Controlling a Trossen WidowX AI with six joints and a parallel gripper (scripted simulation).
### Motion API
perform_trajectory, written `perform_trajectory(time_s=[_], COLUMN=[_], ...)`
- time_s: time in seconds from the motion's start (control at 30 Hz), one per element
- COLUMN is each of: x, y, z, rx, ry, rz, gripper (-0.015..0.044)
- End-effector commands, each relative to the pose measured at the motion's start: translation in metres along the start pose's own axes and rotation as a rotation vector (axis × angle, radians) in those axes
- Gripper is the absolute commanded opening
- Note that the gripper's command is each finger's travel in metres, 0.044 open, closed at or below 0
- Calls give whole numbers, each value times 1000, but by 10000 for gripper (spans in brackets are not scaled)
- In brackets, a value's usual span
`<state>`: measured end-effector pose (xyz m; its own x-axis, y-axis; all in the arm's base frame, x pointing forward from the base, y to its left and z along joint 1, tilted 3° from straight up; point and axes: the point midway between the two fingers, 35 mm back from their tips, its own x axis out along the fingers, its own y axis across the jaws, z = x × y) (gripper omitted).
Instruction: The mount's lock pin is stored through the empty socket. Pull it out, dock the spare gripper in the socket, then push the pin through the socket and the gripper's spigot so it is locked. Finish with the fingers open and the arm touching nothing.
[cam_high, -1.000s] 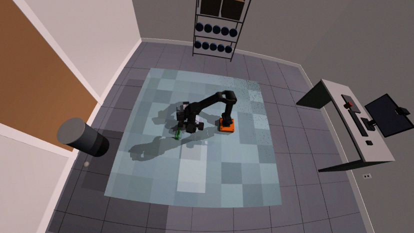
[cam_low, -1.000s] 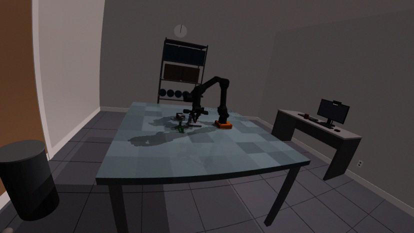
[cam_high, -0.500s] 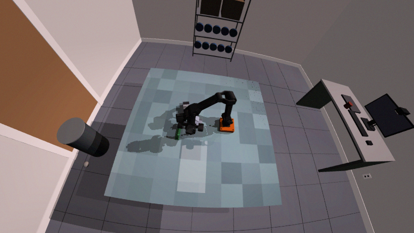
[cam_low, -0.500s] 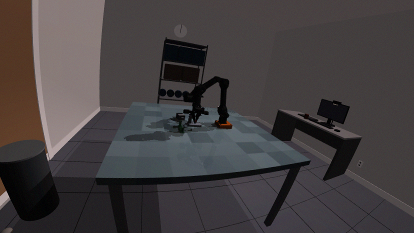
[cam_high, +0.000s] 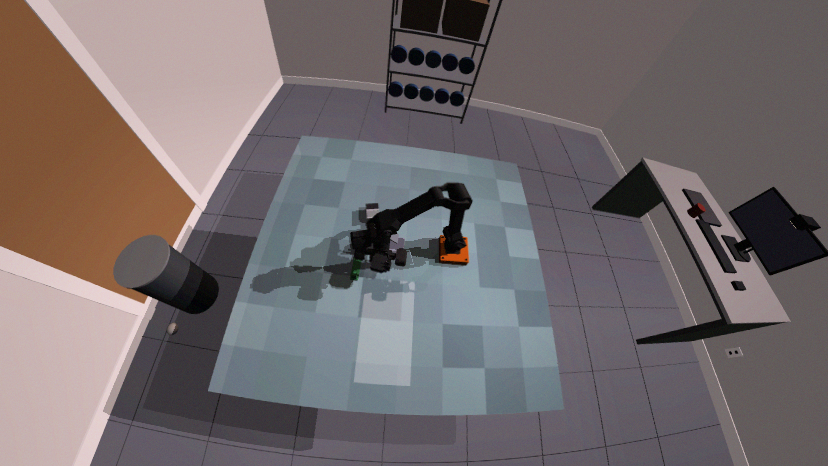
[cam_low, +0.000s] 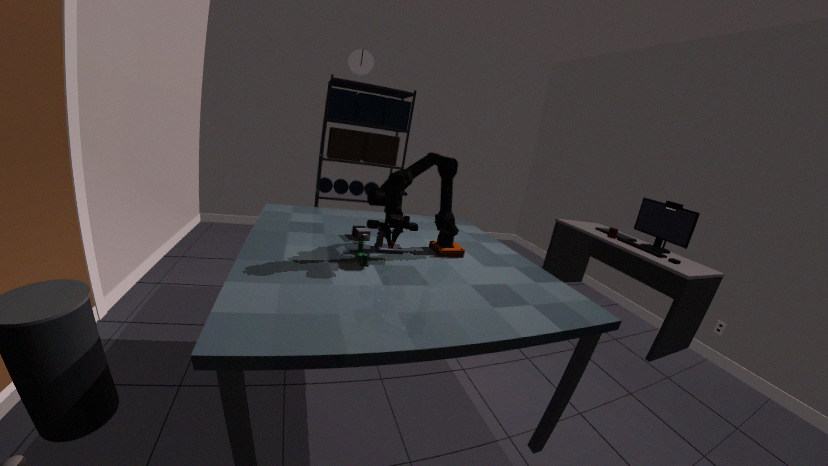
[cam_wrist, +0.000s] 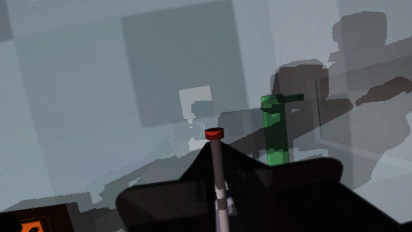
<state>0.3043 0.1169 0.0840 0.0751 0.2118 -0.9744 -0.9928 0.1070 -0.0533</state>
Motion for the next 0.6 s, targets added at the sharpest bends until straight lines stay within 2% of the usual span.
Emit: perform_trajectory(time_s=[0.0,0.57], x=[-1,0], y=[-1,-1], z=[3,17], rx=[3,5], ry=[3,6], rz=[-3,8], gripper=[0,0])
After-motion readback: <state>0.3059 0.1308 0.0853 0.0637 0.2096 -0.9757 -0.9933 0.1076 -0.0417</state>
